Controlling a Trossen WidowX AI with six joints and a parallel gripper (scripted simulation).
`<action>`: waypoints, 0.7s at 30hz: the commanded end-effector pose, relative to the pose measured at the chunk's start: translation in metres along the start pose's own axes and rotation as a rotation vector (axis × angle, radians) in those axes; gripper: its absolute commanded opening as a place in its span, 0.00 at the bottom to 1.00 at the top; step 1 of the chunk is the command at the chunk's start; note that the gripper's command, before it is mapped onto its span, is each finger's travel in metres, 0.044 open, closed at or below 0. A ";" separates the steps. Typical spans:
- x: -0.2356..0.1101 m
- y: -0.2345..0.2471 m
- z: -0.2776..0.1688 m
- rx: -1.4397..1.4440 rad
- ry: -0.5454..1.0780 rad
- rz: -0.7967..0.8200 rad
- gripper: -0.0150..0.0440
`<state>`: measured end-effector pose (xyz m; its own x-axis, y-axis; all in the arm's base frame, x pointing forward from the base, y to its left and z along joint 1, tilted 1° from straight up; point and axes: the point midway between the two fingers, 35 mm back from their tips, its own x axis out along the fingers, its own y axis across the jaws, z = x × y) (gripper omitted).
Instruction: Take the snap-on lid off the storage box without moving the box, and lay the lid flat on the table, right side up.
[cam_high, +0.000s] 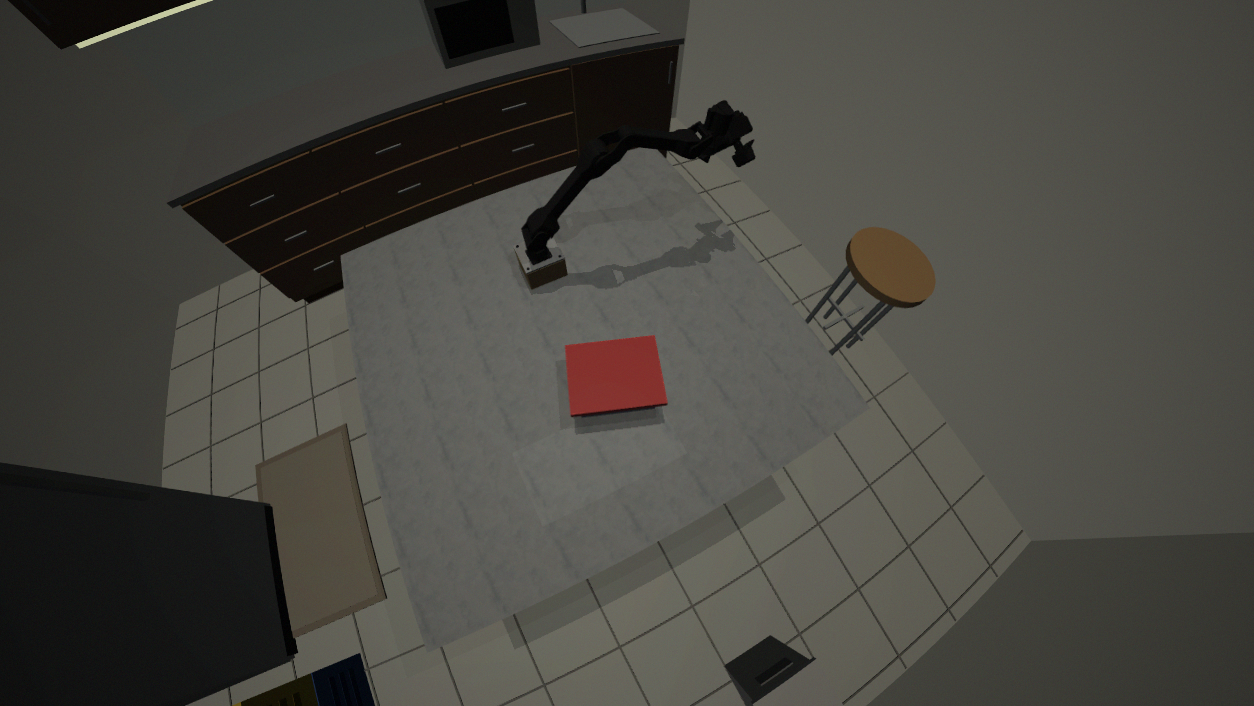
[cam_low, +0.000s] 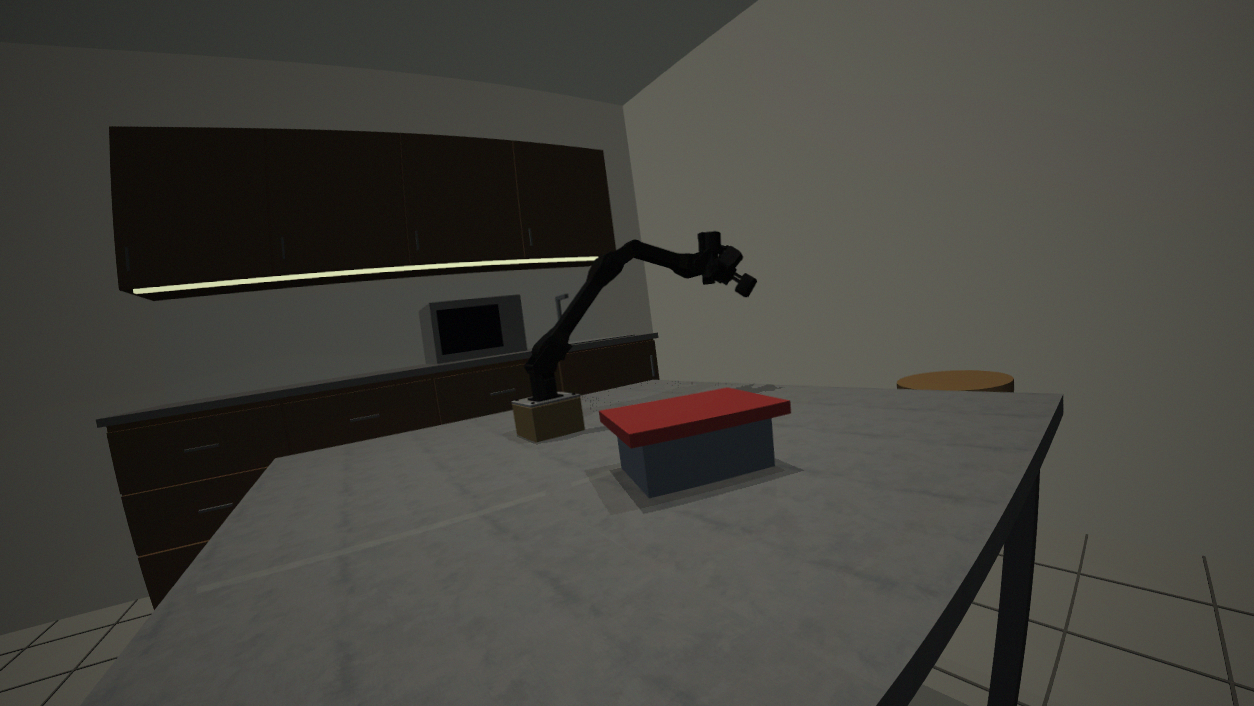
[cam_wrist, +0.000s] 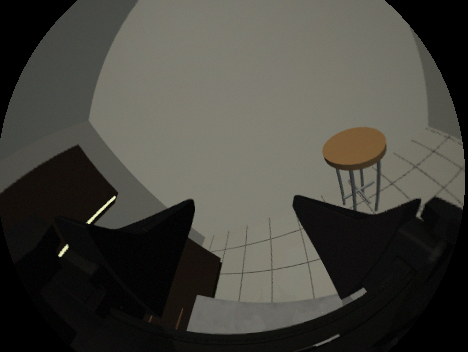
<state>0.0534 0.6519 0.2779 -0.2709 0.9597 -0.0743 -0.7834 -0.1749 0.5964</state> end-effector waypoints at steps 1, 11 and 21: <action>-0.002 -0.002 0.001 0.008 -0.002 -0.008 0.89; -0.104 -0.105 0.046 0.425 -0.184 -0.406 0.65; -0.236 -0.179 0.056 0.801 -0.483 -0.748 0.65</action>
<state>0.2731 0.4933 0.2391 0.4170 0.8259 -0.3796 -0.1341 0.4690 0.8730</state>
